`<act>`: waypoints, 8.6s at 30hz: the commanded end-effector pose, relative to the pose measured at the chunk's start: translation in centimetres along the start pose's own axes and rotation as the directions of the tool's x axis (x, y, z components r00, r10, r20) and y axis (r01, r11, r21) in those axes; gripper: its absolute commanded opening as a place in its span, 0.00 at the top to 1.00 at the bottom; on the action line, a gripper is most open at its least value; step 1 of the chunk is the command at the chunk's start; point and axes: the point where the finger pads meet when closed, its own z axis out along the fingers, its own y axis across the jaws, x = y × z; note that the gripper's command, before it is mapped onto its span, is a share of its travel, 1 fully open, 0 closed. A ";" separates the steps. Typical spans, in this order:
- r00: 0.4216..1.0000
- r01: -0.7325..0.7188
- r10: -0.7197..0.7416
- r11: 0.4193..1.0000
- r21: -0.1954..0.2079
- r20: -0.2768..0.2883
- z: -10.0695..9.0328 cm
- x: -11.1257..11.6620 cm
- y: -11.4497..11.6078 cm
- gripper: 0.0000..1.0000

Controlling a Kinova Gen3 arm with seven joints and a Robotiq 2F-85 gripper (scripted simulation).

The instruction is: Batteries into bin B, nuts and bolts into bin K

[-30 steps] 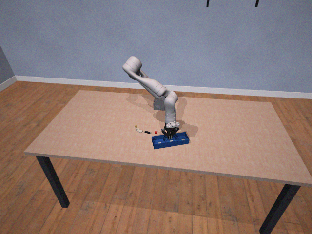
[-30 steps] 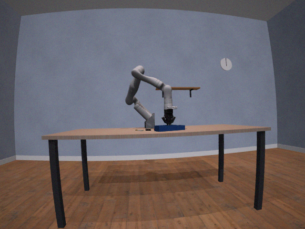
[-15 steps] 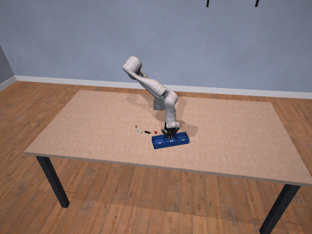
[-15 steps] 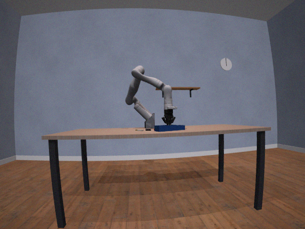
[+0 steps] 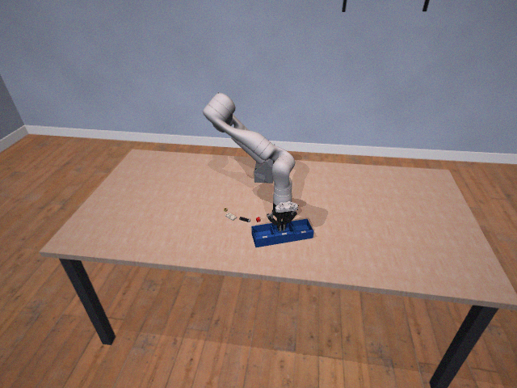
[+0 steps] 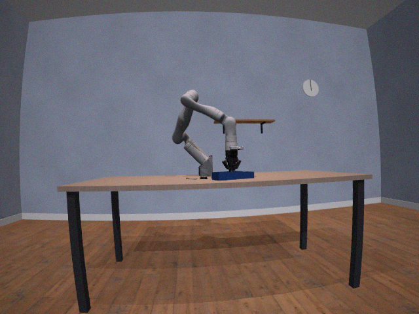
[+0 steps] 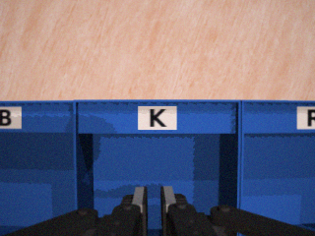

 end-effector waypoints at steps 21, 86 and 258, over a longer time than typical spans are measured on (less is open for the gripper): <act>1.000 0.000 0.000 1.000 0.001 -0.002 -1.0 0.1 0.0 0.91; 1.000 0.000 0.000 1.000 0.001 -0.002 -3.4 0.2 -8.4 0.91; 1.000 -0.008 0.008 1.000 0.000 -0.001 -7.3 -18.3 17.0 0.69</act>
